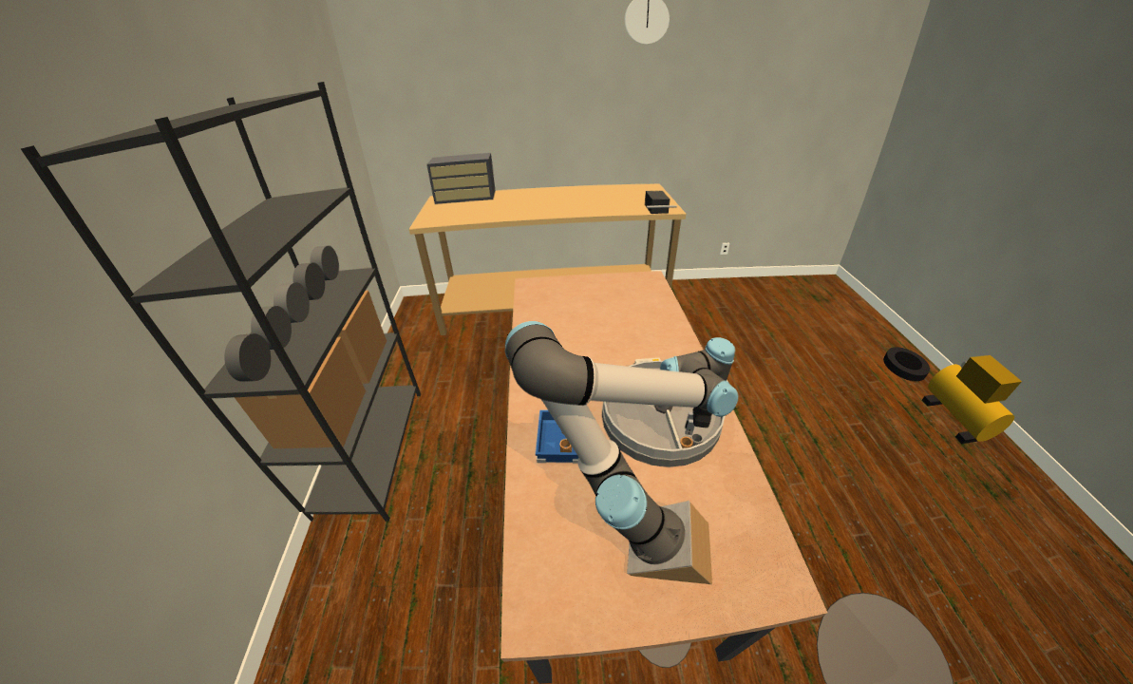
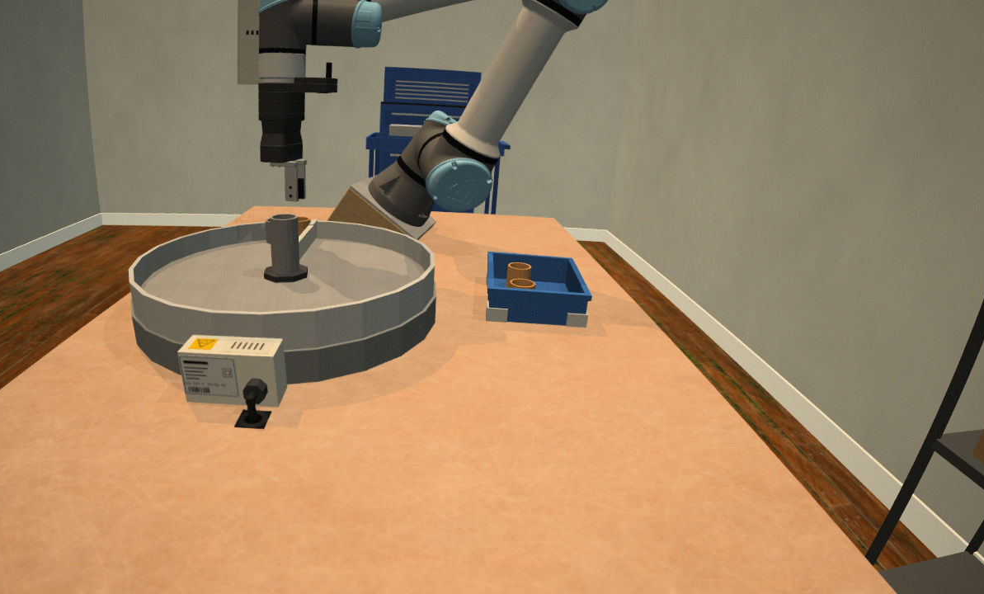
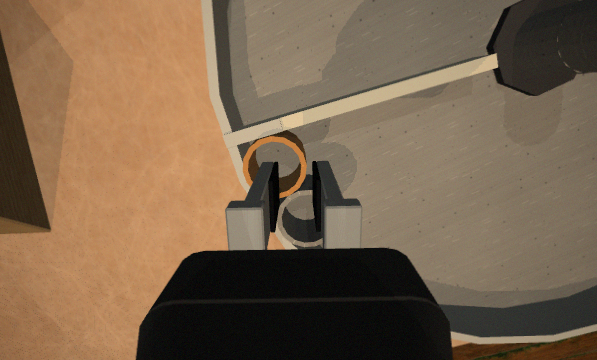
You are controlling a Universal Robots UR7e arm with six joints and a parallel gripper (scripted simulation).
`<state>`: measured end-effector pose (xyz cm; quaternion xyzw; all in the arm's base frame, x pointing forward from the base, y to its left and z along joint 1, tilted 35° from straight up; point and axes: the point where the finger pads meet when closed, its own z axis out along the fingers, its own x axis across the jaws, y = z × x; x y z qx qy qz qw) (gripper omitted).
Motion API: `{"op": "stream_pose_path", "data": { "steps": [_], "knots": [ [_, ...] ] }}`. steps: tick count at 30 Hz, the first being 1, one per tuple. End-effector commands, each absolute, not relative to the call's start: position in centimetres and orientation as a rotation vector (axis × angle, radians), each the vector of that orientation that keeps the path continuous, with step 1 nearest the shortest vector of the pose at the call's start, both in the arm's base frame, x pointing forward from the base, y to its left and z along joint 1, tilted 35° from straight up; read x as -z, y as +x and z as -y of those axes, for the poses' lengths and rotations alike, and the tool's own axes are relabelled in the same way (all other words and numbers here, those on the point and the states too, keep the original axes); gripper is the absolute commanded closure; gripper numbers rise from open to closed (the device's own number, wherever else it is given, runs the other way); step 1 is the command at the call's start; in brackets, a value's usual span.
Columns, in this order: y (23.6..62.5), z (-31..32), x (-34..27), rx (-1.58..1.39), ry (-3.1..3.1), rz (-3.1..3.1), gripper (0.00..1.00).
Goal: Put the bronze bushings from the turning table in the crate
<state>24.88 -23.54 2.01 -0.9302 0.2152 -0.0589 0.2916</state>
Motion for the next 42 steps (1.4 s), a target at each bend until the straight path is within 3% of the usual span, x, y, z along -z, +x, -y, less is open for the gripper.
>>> {"op": "stream_pose_path", "data": {
  "steps": [1,42],
  "knots": [
    [24.9,23.6,-1.9,0.158,-2.481,-0.574,0.55],
    [25.6,21.9,0.7,0.161,-2.483,-0.566,0.55]
  ]
}}
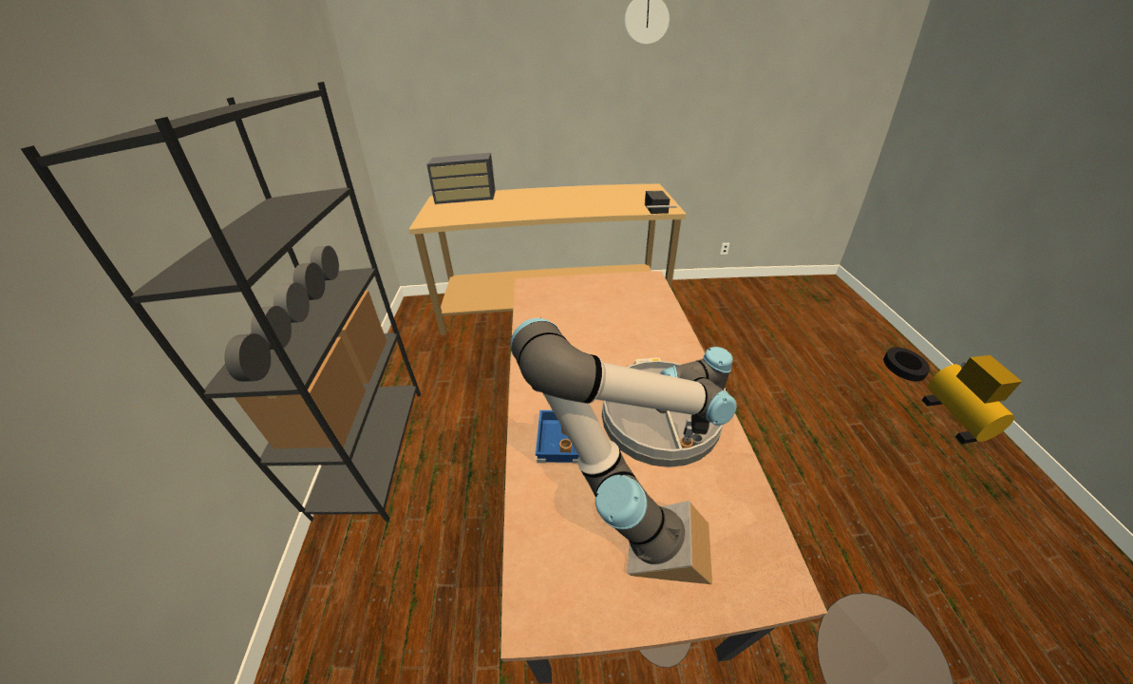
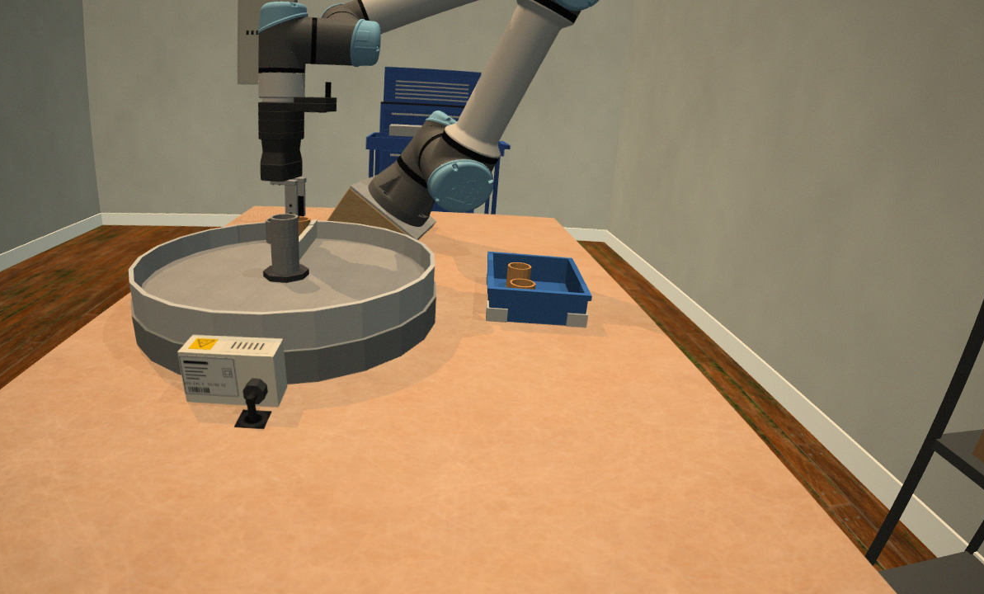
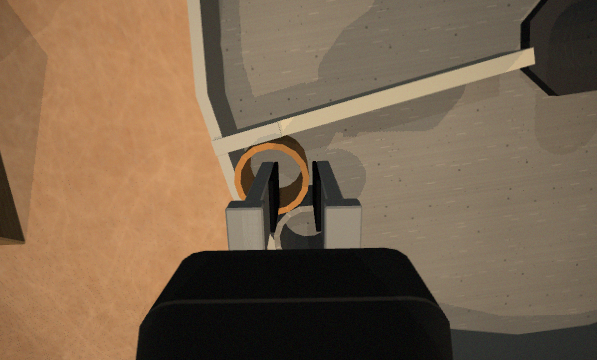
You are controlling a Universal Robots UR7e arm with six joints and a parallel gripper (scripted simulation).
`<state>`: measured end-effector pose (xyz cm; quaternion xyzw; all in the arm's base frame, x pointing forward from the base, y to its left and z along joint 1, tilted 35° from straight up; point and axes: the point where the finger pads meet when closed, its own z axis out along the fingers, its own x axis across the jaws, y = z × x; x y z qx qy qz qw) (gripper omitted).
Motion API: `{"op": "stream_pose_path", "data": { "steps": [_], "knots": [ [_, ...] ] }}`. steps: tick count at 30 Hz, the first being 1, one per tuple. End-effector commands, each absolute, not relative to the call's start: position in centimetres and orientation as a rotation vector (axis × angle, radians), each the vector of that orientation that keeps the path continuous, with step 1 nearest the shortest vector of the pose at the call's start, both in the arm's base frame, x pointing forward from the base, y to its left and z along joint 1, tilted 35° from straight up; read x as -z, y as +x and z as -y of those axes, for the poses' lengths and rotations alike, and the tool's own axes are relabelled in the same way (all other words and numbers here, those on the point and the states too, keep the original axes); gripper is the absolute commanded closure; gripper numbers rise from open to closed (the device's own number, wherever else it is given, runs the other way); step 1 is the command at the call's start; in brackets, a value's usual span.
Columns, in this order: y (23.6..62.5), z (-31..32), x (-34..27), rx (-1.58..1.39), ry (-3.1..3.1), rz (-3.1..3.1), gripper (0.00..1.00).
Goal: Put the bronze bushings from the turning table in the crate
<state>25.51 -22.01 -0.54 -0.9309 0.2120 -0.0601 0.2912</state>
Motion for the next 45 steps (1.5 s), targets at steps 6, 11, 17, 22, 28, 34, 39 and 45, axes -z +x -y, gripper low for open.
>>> {"op": "stream_pose_path", "data": {
  "steps": [6,11,17,22,28,34,39,45],
  "knots": [
    [25.7,21.7,1.1,0.161,-2.483,-0.566,0.55],
    [25.7,21.7,1.1,0.161,-2.483,-0.566,0.55],
    [25.7,21.6,1.3,0.161,-2.483,-0.566,0.55],
    [25.8,21.4,1.6,0.161,-2.483,-0.566,0.55],
    [25.8,21.4,1.6,0.161,-2.483,-0.566,0.55],
    [25.9,21.2,1.8,0.161,-2.483,-0.566,0.55],
    [26.0,21.0,2.2,0.161,-2.483,-0.566,0.55],
    [26.0,21.0,2.2,0.161,-2.483,-0.566,0.55]
  ]
}}
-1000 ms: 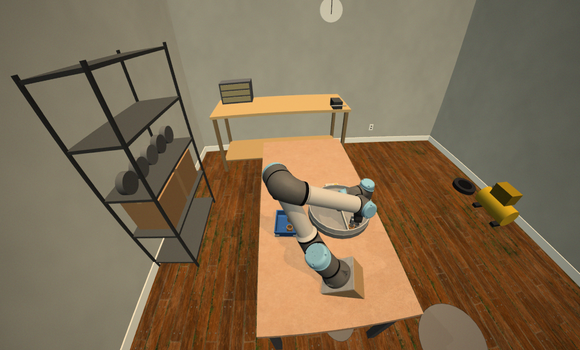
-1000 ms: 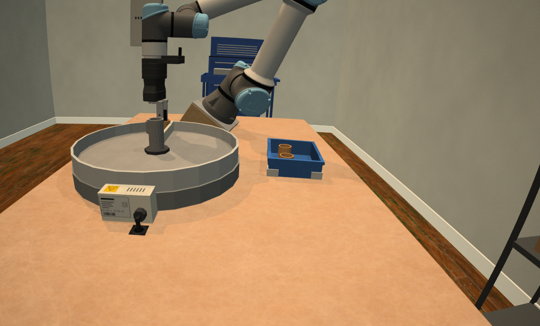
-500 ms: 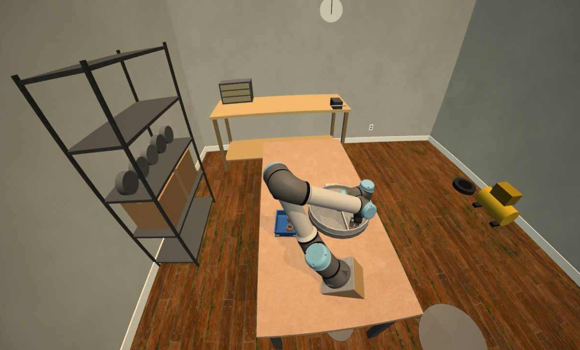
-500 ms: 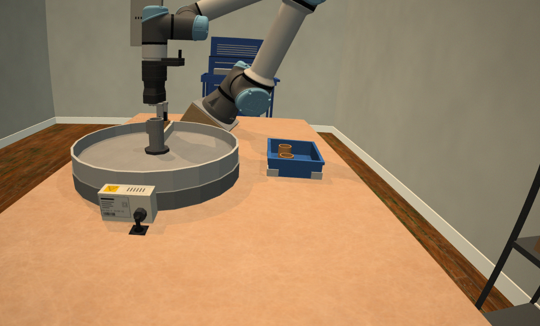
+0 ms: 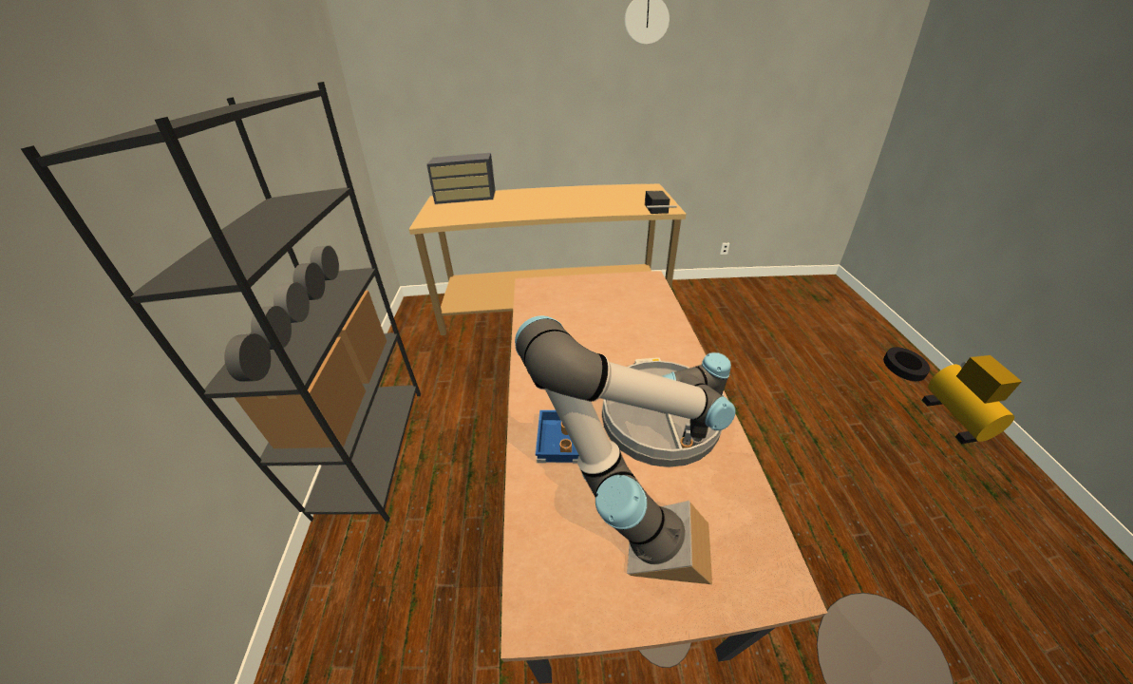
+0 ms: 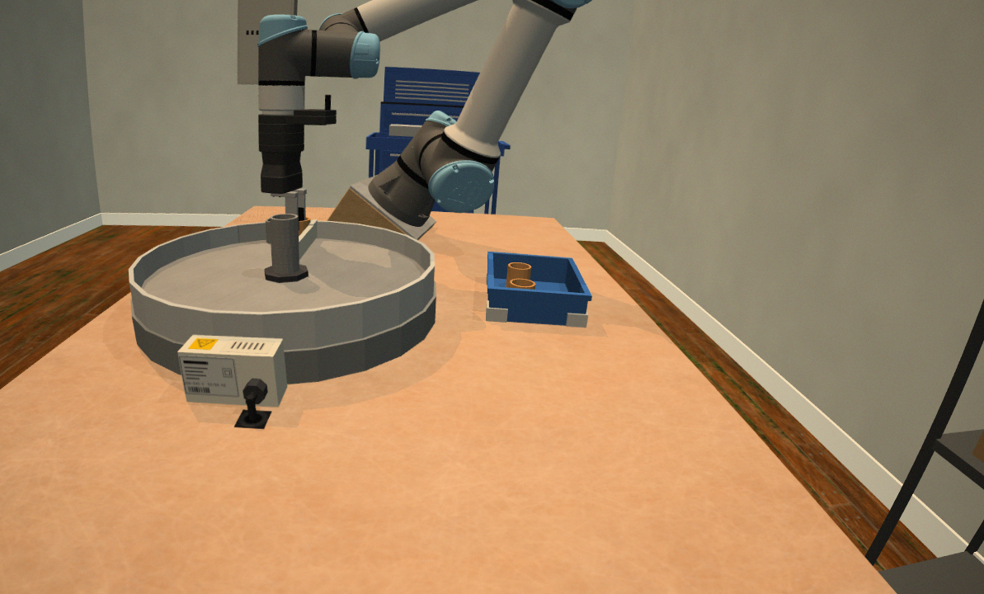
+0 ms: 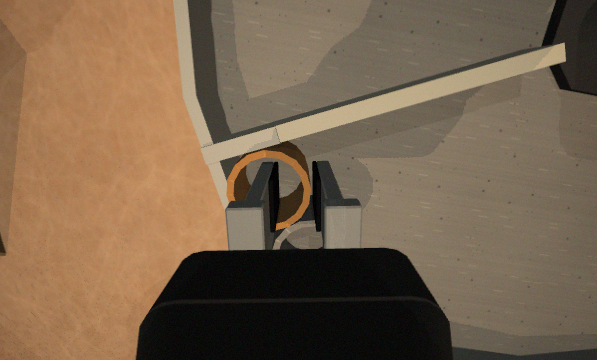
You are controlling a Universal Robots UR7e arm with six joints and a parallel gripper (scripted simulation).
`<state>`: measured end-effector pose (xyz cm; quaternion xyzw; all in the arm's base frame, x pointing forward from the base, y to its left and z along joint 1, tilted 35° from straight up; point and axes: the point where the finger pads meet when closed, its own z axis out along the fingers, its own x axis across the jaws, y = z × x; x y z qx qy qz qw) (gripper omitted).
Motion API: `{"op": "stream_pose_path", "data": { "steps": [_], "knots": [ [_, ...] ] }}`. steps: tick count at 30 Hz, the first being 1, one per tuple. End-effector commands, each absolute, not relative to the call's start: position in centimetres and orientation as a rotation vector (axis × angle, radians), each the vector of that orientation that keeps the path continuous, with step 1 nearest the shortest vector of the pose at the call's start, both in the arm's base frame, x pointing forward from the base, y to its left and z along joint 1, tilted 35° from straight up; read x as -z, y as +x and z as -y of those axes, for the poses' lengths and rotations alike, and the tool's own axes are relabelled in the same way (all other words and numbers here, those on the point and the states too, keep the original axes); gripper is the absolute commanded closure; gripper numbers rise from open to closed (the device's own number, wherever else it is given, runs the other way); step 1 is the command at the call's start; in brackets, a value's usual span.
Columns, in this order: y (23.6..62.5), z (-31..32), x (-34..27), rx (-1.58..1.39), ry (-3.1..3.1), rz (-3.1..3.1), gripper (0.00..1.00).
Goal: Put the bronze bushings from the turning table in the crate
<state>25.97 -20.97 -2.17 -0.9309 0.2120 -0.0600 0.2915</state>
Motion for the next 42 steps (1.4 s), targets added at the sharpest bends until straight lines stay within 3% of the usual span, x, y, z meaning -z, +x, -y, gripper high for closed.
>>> {"op": "stream_pose_path", "data": {
  "steps": [1,21,22,42],
  "knots": [
    [25.98,21.02,2.18,0.161,-2.483,-0.566,0.55],
    [26.14,20.67,2.74,0.161,-2.483,-0.566,0.55],
    [26.14,20.67,2.73,0.161,-2.483,-0.566,1.0],
    [26.37,20.86,2.66,0.172,-2.485,-0.568,1.0]
  ]
}}
